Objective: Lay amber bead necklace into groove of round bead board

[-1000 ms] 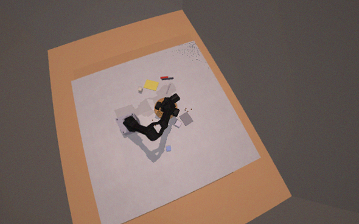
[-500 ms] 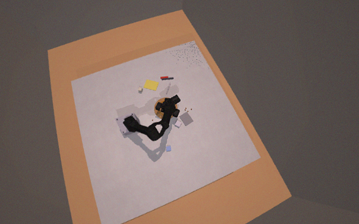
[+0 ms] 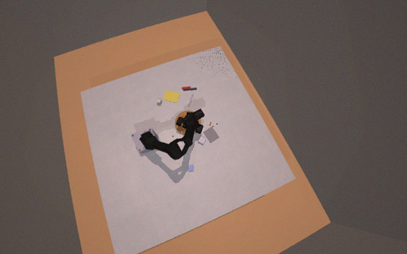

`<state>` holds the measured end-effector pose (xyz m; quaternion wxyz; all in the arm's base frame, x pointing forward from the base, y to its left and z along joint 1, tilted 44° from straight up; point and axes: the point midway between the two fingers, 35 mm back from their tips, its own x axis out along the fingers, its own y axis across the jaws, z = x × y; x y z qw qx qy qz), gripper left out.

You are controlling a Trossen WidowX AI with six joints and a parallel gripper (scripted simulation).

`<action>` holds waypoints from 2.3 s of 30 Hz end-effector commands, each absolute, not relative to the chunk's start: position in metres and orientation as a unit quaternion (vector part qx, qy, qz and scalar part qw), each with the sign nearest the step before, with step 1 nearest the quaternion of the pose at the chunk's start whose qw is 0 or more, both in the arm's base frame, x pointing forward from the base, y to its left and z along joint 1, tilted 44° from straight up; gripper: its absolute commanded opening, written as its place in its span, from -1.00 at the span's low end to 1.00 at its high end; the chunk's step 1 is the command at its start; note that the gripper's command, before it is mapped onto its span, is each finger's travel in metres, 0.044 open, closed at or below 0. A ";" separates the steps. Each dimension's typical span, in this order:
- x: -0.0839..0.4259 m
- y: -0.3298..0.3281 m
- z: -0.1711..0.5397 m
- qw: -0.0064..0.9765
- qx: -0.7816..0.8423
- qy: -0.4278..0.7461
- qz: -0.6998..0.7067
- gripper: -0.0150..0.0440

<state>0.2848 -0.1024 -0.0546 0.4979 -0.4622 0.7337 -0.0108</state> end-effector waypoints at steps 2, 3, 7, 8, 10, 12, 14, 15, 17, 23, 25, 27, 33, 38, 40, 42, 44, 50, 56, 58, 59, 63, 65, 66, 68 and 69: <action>0.285 -0.102 -0.054 0.498 -0.462 0.733 -0.011 -0.49; 0.285 -0.102 -0.054 0.498 -0.462 0.733 -0.011 -0.49; 0.285 -0.102 -0.054 0.498 -0.462 0.733 -0.011 -0.49; 0.285 -0.102 -0.054 0.498 -0.462 0.733 -0.011 -0.49; 0.285 -0.102 -0.054 0.498 -0.462 0.733 -0.011 -0.49; 0.285 -0.102 -0.054 0.498 -0.462 0.733 -0.011 -0.49; 0.285 -0.102 -0.054 0.498 -0.462 0.733 -0.011 -0.49; 0.285 -0.102 -0.054 0.498 -0.462 0.733 -0.011 -0.49; 0.285 -0.102 -0.054 0.498 -0.462 0.733 -0.011 -0.49; 0.285 -0.102 -0.054 0.498 -0.462 0.733 -0.011 -0.49; 0.285 -0.102 -0.054 0.498 -0.462 0.733 -0.011 -0.49; 0.285 -0.102 -0.054 0.498 -0.462 0.733 -0.011 -0.49; 0.285 -0.102 -0.054 0.498 -0.462 0.733 -0.011 -0.49; 0.285 -0.102 -0.054 0.498 -0.462 0.733 -0.011 -0.49; 0.285 -0.102 -0.054 0.498 -0.462 0.733 -0.011 -0.49; 0.285 -0.102 -0.054 0.498 -0.462 0.733 -0.011 -0.49; 0.284 -0.100 -0.051 0.496 -0.464 0.734 -0.010 -0.49; 0.285 -0.100 -0.049 0.495 -0.464 0.735 -0.010 -0.49; 0.288 -0.105 -0.044 0.495 -0.464 0.735 -0.010 -0.49; 0.288 -0.105 -0.044 0.495 -0.464 0.735 -0.010 -0.49; 0.288 -0.105 -0.044 0.495 -0.464 0.735 -0.010 -0.49; 0.288 -0.107 -0.046 0.495 -0.464 0.735 -0.010 -0.49; 0.288 -0.109 -0.048 0.495 -0.464 0.735 -0.010 -0.49; 0.288 -0.110 -0.049 0.495 -0.464 0.735 -0.010 -0.49; 0.287 -0.111 -0.050 0.495 -0.464 0.735 -0.010 -0.49; 0.287 -0.111 -0.050 0.495 -0.464 0.735 -0.010 -0.49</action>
